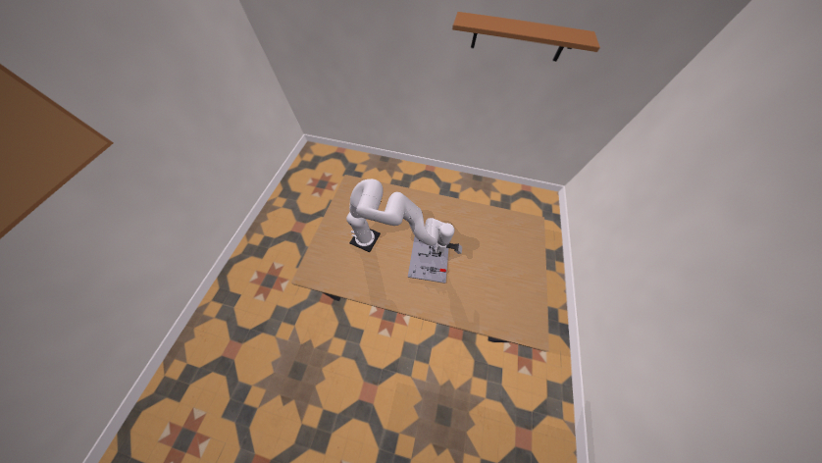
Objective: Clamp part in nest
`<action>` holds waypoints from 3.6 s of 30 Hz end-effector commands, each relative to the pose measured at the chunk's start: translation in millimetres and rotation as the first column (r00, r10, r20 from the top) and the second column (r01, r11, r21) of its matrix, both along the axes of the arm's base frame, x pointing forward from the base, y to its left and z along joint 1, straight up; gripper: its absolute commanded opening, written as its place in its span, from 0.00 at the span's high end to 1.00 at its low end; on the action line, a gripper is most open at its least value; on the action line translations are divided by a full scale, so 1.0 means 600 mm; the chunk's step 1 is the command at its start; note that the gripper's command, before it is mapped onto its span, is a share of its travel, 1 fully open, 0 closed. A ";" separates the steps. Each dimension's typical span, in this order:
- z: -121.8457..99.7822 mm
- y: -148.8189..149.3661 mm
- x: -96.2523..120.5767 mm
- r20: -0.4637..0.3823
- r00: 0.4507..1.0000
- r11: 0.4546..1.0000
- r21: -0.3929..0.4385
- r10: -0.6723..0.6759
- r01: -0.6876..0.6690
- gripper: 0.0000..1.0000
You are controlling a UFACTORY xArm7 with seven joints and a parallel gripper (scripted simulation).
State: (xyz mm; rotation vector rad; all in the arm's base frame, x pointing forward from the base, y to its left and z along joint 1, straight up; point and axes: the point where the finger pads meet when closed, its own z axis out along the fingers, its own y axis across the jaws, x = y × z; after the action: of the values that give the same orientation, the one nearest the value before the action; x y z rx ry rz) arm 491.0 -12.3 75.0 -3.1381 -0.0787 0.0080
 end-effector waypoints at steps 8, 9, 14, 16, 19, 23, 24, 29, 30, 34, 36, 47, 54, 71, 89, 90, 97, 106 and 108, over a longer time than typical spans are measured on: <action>-0.001 0.001 0.019 0.006 1.000 1.000 0.000 0.000 0.000 1.00; -0.002 0.001 0.021 0.006 1.000 1.000 0.000 0.000 0.000 1.00; -0.006 0.001 0.029 0.006 1.000 1.000 0.000 0.000 0.000 1.00; -0.007 0.001 0.030 0.006 1.000 1.000 0.000 0.000 0.000 1.00; -0.010 0.002 0.036 0.006 1.000 1.000 0.000 0.000 0.000 1.00; -0.015 0.002 0.042 0.006 1.000 1.000 0.000 0.000 0.000 1.00; -0.017 0.002 0.043 0.006 1.000 1.000 0.000 0.000 0.000 1.00; -0.024 0.002 0.050 0.006 1.000 1.000 0.000 0.000 0.000 1.00; -0.025 0.002 0.051 0.006 1.000 1.000 0.000 0.000 0.000 1.00; -0.028 0.003 0.053 0.006 1.000 1.000 0.000 0.000 0.000 1.00; -0.031 0.003 0.055 0.006 1.000 1.000 0.000 0.000 0.000 1.00; -0.043 0.003 0.061 0.006 1.000 1.000 0.000 0.000 0.000 1.00; -0.046 0.003 0.063 0.006 1.000 1.000 0.000 0.000 0.000 1.00; -0.048 0.003 0.063 0.006 1.000 1.000 0.000 0.000 0.000 1.00; -0.049 0.003 0.064 0.006 1.000 1.000 0.000 0.000 0.000 1.00; -0.049 0.003 0.064 0.006 1.000 1.000 0.000 0.000 0.000 1.00; -0.053 0.003 0.065 0.006 1.000 1.000 0.000 0.000 0.000 1.00; -0.055 0.003 0.066 0.006 1.000 1.000 0.000 0.000 0.000 1.00; -0.055 0.003 0.066 0.006 1.000 1.000 0.000 0.000 0.000 1.00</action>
State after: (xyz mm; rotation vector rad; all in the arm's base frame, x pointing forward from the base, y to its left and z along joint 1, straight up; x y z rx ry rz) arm 529.3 -10.3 40.0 -3.1382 -0.0788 0.0053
